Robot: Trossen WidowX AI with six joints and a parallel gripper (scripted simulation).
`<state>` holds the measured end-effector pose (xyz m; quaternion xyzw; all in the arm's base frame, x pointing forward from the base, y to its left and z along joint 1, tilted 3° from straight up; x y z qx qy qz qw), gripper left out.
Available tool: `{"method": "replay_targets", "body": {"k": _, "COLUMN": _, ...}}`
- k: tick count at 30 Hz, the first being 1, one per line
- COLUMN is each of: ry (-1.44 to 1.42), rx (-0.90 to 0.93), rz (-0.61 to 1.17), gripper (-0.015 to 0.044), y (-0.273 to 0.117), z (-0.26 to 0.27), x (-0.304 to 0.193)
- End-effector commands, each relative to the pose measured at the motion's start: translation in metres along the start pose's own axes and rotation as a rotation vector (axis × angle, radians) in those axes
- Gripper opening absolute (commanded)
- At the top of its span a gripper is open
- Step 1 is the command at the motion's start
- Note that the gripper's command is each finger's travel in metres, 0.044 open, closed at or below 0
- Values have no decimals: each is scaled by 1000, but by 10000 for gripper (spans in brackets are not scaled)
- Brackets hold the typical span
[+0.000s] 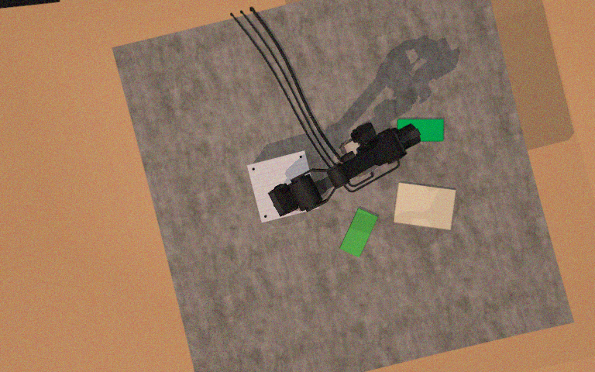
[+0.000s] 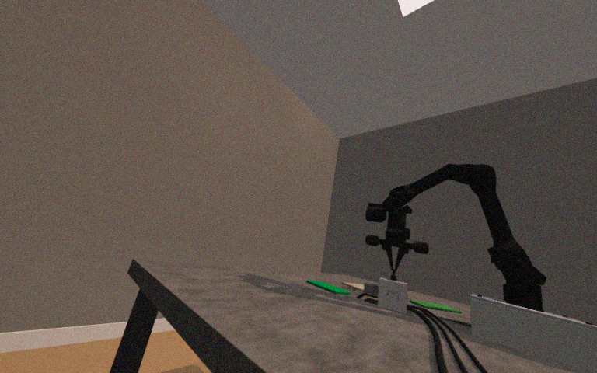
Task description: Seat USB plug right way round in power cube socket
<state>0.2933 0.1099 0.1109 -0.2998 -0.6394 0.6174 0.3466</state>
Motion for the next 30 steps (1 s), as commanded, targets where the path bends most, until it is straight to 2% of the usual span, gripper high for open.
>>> {"method": "replay_targets", "body": {"k": 1, "ry": 0, "rx": -1, "rz": 0, "gripper": 95, "y": 0, "z": 0, "x": 0}}
{"method": "replay_targets", "body": {"k": 30, "ry": 0, "rx": -2, "rz": 0, "gripper": 95, "y": -11, "z": 0, "x": 1}}
Point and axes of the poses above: the point midway between the two fingers, 35 mm back from their tips, its own y axis out along the fingers, its own z axis across the jaws, x = y × z, the point moved 6 cm from there along -y, back along the fingers, and after that the axes turned 15 degrees about -y, right-handed, at the moved point
